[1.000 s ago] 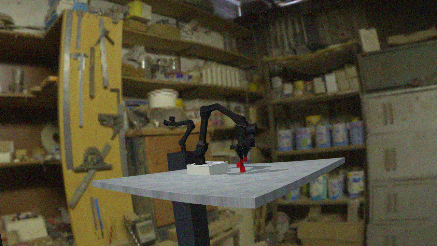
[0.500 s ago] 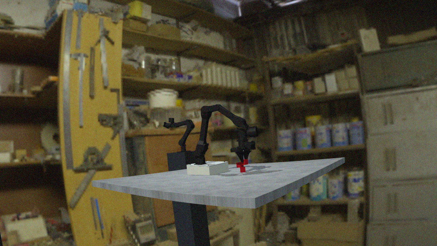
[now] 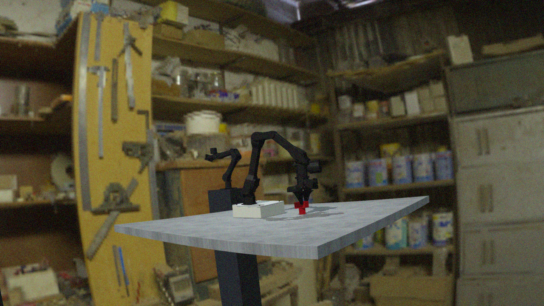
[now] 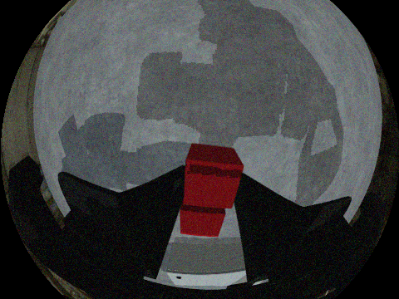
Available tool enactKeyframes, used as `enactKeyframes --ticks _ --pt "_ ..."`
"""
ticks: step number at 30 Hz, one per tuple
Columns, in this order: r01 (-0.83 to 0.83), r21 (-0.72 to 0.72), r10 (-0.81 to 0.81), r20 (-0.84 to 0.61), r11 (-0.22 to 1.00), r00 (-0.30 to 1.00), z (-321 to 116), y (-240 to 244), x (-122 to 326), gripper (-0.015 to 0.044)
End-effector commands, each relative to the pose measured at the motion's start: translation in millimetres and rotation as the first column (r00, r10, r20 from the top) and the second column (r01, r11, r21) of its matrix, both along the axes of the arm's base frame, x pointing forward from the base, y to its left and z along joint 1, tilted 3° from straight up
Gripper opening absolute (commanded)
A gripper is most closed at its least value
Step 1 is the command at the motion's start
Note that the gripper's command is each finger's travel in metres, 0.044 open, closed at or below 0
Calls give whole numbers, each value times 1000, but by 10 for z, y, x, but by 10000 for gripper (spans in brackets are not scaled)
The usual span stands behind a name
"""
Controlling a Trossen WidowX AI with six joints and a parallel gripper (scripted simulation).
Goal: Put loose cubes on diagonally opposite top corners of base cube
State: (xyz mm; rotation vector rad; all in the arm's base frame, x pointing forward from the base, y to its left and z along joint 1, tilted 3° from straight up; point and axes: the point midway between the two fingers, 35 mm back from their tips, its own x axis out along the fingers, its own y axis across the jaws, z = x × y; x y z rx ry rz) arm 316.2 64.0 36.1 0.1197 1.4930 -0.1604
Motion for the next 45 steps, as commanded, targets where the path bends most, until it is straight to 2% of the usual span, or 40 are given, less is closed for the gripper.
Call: enactKeyframes --ticks 1,11,15,45 --pt "1 -2 -1 1 1000 1000 -11 -3 3 105" --pt "1 -2 -1 1 1000 1000 -11 -3 3 105" --pt "1 -2 -1 1 1000 1000 -11 -3 3 205" --pt "0 0 0 0 1000 1000 473 17 -33 205"
